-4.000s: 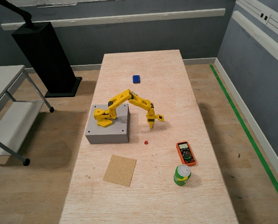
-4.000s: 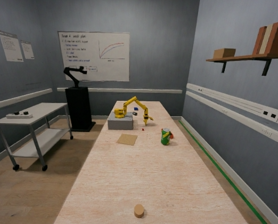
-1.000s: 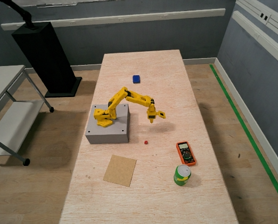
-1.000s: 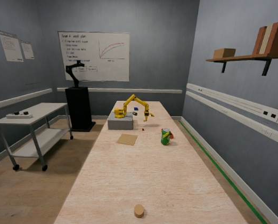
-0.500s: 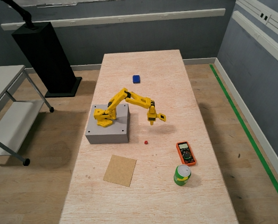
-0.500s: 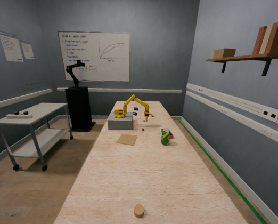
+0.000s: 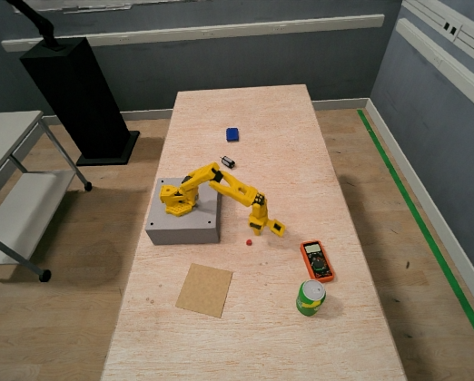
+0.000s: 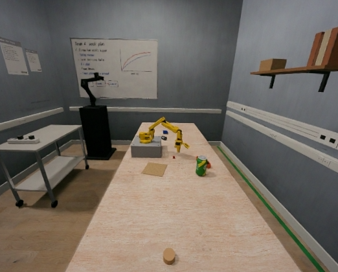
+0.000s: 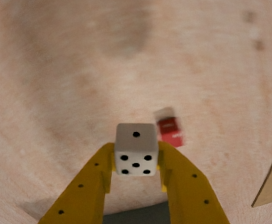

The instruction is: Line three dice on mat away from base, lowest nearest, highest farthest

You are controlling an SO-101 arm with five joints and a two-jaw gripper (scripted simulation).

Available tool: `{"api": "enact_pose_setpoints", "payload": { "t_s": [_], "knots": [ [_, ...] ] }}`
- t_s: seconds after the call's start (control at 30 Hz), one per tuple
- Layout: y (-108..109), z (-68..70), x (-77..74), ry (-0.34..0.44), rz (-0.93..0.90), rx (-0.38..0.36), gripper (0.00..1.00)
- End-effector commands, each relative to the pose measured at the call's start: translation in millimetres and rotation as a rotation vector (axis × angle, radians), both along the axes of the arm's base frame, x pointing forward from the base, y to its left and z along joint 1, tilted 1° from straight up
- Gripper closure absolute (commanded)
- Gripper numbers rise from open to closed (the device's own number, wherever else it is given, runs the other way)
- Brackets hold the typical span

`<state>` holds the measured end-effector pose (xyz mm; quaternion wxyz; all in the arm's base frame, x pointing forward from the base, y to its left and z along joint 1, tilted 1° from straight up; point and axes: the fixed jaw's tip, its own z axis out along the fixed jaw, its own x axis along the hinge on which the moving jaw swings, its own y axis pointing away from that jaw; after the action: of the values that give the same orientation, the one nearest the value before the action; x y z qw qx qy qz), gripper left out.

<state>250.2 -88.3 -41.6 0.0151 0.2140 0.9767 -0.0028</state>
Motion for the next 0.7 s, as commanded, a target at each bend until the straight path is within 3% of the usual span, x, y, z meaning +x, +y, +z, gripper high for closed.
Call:
{"api": "enact_pose_setpoints", "payload": {
  "t_s": [0.0,0.07,0.13,0.17,0.43,0.63,0.67],
  "knots": [
    [-45,-3.0,-10.2,0.006,-0.158,0.004,1.00],
    [-67,-3.7,-19.8,0.002,-0.242,0.002,1.00],
    [-67,-3.7,-19.8,0.002,-0.242,0.002,1.00],
    [-77,-4.1,-25.5,0.000,-0.284,0.001,1.00],
    [-145,-7.1,-83.2,-0.013,-0.601,-0.009,1.00],
    [-174,-8.8,-126.0,-0.018,-0.779,-0.017,1.00],
    [-174,-8.8,-126.0,-0.018,-0.779,-0.017,1.00]
  ]
}}
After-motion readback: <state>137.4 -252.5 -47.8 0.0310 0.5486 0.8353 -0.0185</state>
